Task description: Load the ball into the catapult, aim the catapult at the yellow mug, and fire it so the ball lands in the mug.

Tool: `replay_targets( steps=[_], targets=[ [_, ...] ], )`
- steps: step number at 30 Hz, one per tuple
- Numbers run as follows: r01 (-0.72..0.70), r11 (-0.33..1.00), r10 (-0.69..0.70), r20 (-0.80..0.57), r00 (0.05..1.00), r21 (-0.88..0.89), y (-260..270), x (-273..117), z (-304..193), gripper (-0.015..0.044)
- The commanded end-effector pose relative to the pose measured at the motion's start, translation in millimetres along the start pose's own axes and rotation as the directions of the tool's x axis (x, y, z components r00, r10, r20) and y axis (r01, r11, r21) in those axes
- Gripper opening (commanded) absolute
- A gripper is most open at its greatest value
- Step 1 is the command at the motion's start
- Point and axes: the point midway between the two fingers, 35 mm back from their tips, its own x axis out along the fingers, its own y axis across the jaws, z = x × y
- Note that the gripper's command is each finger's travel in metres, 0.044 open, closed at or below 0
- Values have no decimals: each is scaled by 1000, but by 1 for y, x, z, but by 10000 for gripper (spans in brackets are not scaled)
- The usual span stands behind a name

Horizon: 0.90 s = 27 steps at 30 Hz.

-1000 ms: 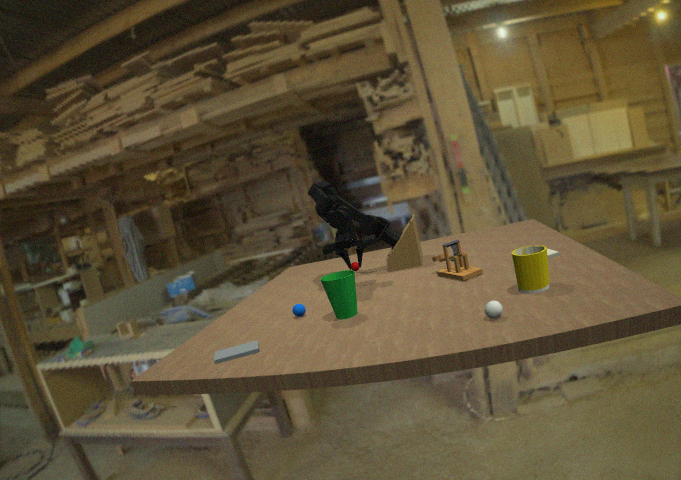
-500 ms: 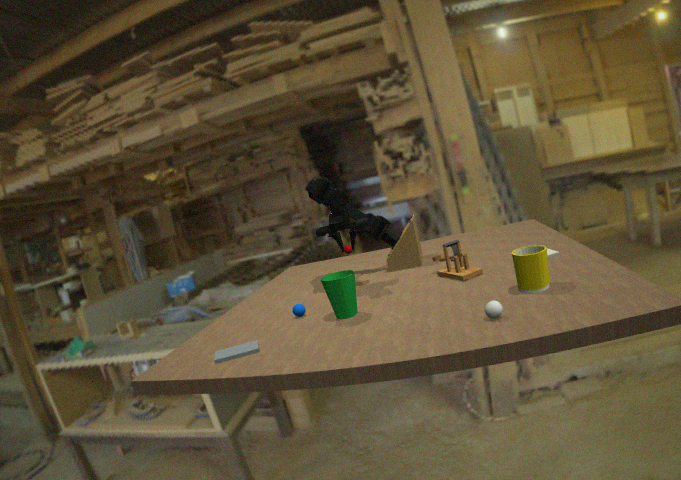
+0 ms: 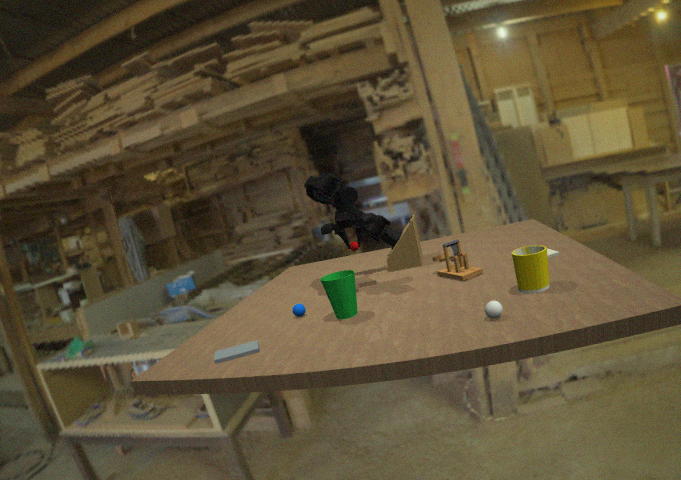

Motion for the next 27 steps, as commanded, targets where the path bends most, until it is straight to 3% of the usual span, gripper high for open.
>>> replay_targets(
  steps=[1, 27],
  targets=[
    [-10, 999, 10, -12, 1000, -31, 14, -4, 12, 0],
    [-18, 971, -7, -102, 995, -238, 116, -3, 56, 0]
  ],
)
